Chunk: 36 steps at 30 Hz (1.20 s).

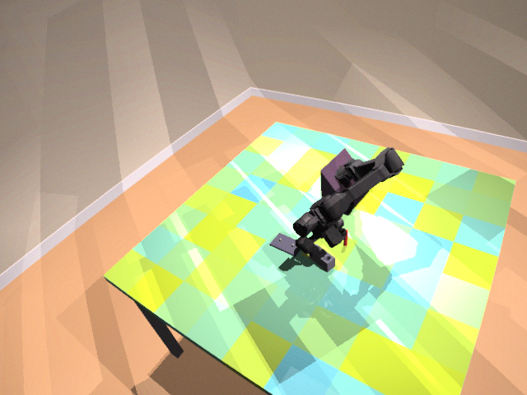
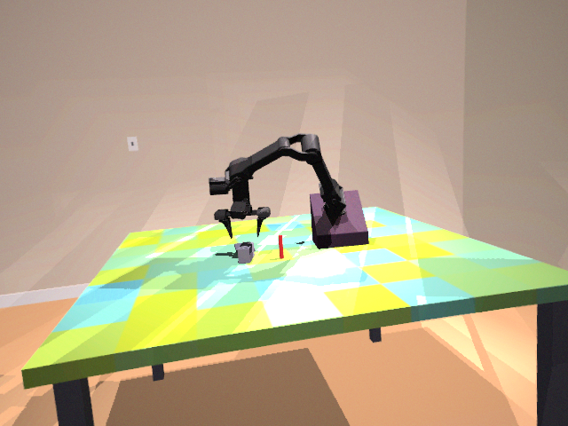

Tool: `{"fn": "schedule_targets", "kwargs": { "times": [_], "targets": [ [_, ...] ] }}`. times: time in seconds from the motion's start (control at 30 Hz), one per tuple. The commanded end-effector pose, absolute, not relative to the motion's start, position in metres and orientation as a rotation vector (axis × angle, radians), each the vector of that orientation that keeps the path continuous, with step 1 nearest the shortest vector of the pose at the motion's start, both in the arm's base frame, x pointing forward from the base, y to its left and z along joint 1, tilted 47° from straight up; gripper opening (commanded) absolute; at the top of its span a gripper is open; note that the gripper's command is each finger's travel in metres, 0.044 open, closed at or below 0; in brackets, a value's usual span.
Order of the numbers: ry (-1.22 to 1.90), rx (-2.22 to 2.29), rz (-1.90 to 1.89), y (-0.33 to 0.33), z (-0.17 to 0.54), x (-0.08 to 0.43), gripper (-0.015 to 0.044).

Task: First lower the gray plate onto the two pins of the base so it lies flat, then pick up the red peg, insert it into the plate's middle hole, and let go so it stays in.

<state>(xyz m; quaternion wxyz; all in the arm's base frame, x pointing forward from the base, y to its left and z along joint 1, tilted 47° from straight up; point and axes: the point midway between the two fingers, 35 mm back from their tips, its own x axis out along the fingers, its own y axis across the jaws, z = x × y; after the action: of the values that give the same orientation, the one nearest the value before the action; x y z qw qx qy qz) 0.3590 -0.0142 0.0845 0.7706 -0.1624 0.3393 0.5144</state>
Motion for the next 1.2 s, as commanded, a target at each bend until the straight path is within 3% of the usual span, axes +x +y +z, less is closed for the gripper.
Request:
{"fn": "schedule_targets", "kwargs": {
  "times": [0.0, 1.17],
  "targets": [
    [0.734, -0.342, 1.116, -0.004, 0.079, 0.36, 0.044],
    [0.732, -0.341, 1.117, 0.032, 0.044, 0.374, 0.044]
  ]
}}
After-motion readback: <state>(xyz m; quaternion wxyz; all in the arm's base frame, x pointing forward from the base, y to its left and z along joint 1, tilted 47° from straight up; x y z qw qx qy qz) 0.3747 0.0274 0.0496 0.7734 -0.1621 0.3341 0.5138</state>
